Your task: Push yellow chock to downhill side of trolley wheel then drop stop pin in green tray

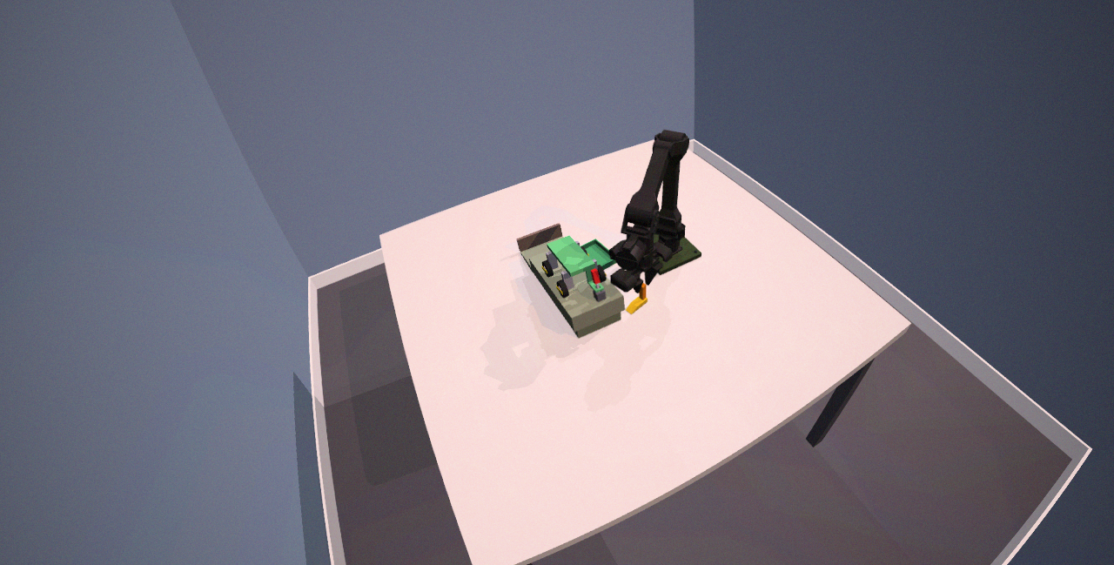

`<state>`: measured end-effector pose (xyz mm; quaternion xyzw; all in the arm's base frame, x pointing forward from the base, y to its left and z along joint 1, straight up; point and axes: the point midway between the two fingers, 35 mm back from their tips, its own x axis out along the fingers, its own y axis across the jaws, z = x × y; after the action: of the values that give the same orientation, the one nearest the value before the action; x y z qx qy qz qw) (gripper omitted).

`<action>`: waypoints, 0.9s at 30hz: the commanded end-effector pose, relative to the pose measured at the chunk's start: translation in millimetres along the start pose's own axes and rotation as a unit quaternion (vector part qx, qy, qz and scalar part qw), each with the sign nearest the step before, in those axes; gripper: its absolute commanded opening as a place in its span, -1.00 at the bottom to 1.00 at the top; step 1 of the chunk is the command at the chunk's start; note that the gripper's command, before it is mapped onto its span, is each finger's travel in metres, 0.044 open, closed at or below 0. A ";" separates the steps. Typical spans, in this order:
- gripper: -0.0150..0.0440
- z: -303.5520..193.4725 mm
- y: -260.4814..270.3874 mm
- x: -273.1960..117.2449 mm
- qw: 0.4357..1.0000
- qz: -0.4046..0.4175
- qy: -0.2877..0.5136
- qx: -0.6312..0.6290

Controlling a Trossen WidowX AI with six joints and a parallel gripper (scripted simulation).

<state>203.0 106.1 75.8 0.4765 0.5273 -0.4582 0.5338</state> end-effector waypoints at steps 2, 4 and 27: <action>0.15 -0.1 -2.1 2.5 1.000 -0.004 0.001 0.003; 0.15 -0.1 -2.0 4.3 1.000 -0.004 0.001 0.003; -0.03 -0.2 0.1 24.7 1.000 0.000 0.000 0.000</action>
<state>203.6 106.6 50.8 0.4766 0.5273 -0.4581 0.5338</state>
